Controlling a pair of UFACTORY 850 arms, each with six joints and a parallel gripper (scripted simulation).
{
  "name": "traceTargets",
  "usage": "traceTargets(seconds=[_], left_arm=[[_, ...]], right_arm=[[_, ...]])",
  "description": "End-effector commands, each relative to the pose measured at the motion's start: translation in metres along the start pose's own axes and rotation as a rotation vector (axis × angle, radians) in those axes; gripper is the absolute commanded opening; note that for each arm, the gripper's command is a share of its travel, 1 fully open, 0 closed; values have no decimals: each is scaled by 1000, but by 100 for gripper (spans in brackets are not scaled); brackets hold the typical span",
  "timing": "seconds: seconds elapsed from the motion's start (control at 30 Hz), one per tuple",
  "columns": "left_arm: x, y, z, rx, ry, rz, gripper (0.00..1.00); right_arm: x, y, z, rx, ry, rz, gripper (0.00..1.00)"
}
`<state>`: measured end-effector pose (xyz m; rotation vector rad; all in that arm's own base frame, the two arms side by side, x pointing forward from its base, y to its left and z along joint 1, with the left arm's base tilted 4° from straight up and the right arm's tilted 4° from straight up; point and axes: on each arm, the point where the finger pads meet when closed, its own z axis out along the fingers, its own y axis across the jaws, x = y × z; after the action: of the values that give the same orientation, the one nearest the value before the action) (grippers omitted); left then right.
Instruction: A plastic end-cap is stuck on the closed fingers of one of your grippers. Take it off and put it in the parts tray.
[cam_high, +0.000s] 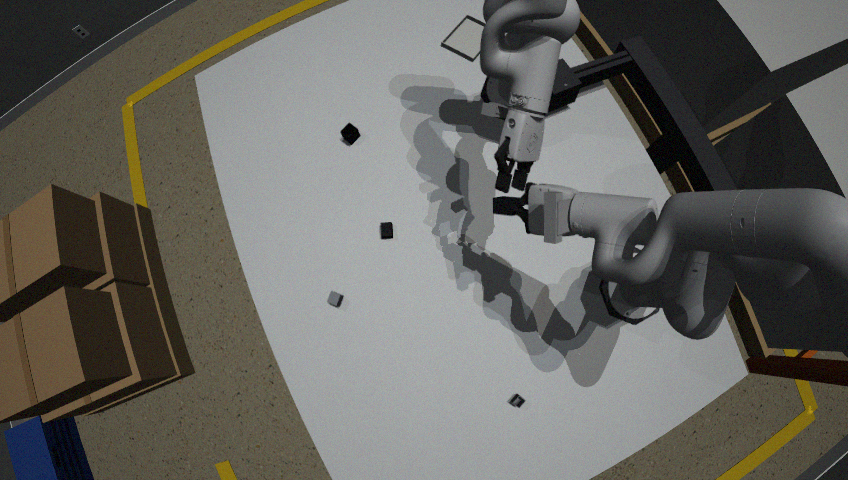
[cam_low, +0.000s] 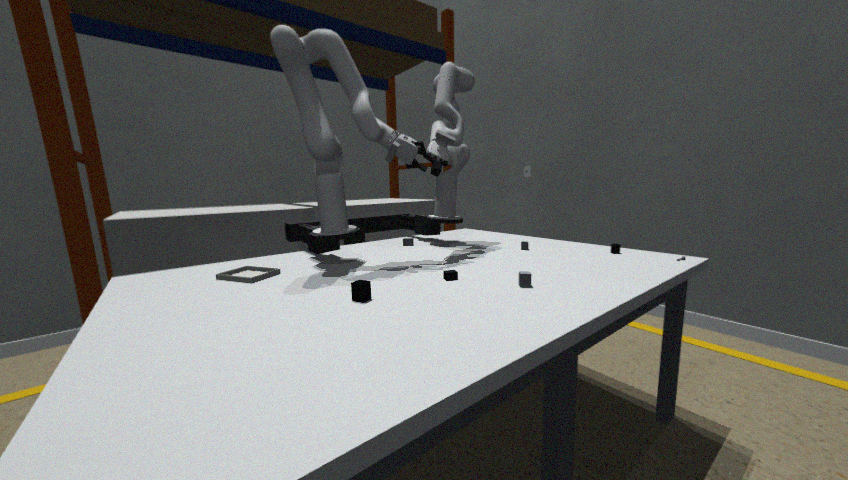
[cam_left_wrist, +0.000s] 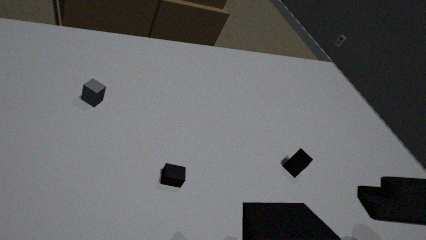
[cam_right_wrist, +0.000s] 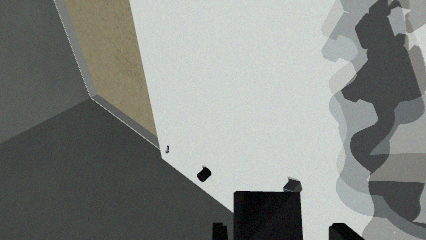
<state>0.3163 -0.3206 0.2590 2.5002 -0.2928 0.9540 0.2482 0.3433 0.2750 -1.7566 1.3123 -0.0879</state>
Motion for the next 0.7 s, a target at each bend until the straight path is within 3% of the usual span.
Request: traceTargets(seconds=[0.0,0.67], left_arm=[[1,1,0,-1,2,0,0],[1,1,0,-1,2,0,0]], right_arm=[[-2,-1,0,2,2,5,60],[-3,-1,9,2,2,7,60]])
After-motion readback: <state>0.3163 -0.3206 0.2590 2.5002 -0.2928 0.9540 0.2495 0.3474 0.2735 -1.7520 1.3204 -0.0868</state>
